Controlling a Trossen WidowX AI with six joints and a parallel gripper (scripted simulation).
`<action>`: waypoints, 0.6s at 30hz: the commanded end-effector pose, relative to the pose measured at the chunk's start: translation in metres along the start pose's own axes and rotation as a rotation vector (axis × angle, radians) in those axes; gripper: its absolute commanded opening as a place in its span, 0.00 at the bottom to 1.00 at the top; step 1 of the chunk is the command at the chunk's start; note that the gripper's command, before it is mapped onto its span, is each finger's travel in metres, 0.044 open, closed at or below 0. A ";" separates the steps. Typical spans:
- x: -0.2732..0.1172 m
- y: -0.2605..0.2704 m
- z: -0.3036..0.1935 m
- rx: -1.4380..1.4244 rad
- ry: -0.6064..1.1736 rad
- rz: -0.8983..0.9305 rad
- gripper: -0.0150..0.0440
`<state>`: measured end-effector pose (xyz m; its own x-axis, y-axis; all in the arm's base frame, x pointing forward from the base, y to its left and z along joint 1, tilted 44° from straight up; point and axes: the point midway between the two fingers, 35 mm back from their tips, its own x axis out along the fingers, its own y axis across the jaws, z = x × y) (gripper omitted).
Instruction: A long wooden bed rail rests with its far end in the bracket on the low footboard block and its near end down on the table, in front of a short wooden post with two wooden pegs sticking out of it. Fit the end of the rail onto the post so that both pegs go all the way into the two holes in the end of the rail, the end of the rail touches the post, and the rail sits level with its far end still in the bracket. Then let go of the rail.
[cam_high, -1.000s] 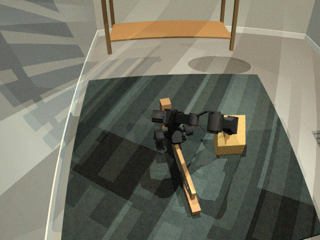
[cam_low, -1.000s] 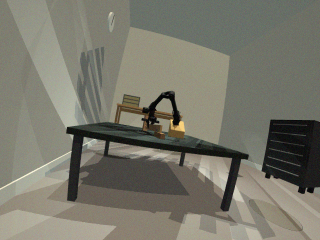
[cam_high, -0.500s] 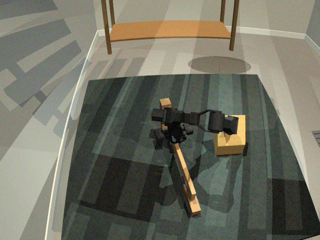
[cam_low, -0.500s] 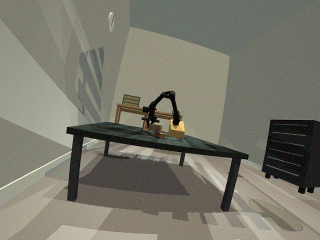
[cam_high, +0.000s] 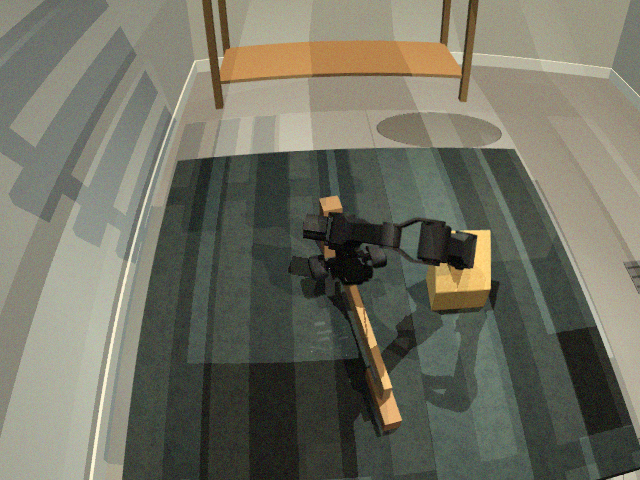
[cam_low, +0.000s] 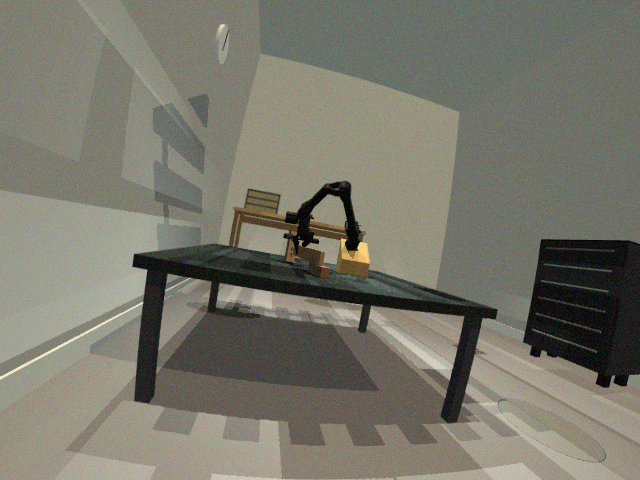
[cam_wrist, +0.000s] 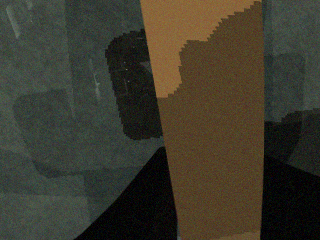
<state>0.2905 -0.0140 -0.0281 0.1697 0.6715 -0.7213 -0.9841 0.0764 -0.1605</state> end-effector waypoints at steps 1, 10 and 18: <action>-0.001 0.000 0.000 0.000 -0.002 -0.003 0.25; 0.002 0.000 0.000 0.000 -0.002 -0.003 0.25; 0.000 0.000 0.000 0.000 -0.002 -0.003 0.25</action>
<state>0.2906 -0.0130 -0.0290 0.1717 0.6729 -0.7195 -0.9837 0.0778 -0.1619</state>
